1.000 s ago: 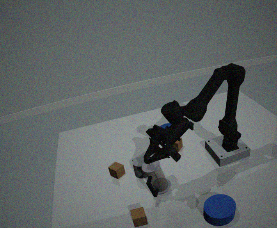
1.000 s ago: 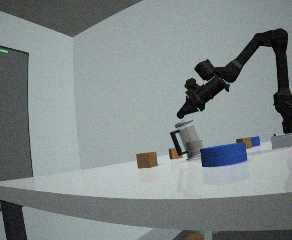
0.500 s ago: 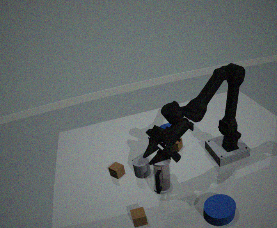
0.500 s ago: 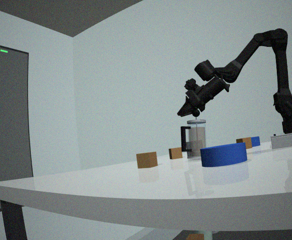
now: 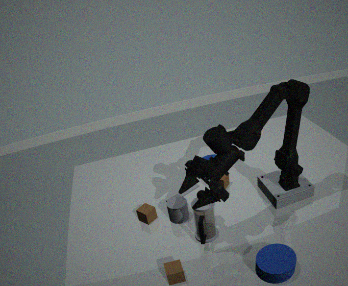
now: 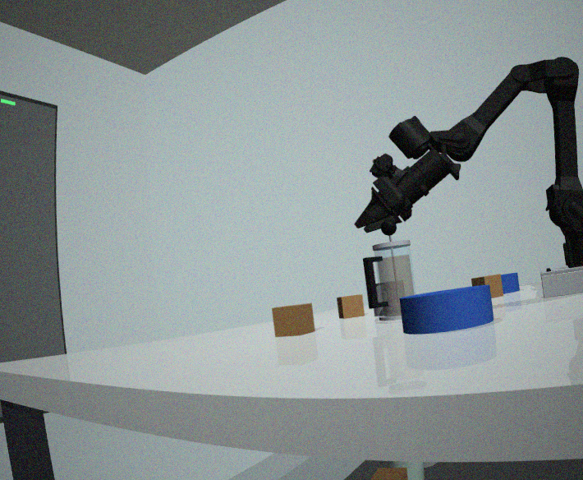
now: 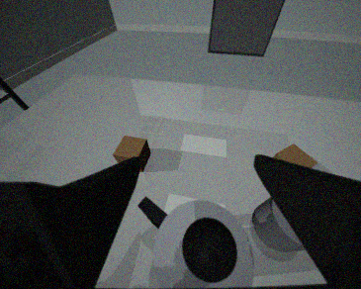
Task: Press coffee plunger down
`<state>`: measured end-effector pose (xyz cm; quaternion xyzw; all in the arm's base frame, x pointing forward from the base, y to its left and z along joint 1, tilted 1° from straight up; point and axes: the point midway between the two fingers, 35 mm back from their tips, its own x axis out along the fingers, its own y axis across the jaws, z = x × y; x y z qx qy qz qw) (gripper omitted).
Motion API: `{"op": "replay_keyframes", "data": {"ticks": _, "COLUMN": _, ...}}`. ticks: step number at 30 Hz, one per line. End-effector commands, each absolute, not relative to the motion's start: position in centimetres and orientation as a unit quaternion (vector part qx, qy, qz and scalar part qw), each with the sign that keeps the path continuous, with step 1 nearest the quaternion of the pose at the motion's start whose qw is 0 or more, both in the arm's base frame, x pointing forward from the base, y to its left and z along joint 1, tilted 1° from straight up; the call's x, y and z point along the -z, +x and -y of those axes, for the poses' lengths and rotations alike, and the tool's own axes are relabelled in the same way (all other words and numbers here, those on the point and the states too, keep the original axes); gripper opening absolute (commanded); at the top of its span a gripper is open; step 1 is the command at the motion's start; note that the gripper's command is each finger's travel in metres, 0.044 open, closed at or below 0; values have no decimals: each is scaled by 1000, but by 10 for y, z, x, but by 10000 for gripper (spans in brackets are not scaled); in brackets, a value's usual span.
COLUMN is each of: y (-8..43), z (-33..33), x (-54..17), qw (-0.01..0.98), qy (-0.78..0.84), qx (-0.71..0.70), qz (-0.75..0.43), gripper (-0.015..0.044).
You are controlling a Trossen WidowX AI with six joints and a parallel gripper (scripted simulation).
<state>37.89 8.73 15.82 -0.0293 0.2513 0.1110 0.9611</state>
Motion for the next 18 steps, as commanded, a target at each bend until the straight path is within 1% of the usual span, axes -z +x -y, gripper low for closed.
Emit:
{"op": "replay_keyframes", "data": {"ticks": 1, "y": 369, "z": -84, "x": -189, "qw": 963, "qy": -26, "qx": -110, "qz": -243, "gripper": 440}}
{"op": "replay_keyframes", "data": {"ticks": 6, "y": 334, "z": -74, "x": -231, "qw": 962, "qy": -26, "qx": -107, "qz": -250, "gripper": 440}}
{"op": "replay_keyframes", "data": {"ticks": 18, "y": 333, "z": -74, "x": -229, "qw": 962, "qy": -26, "qx": -107, "qz": -251, "gripper": 440}}
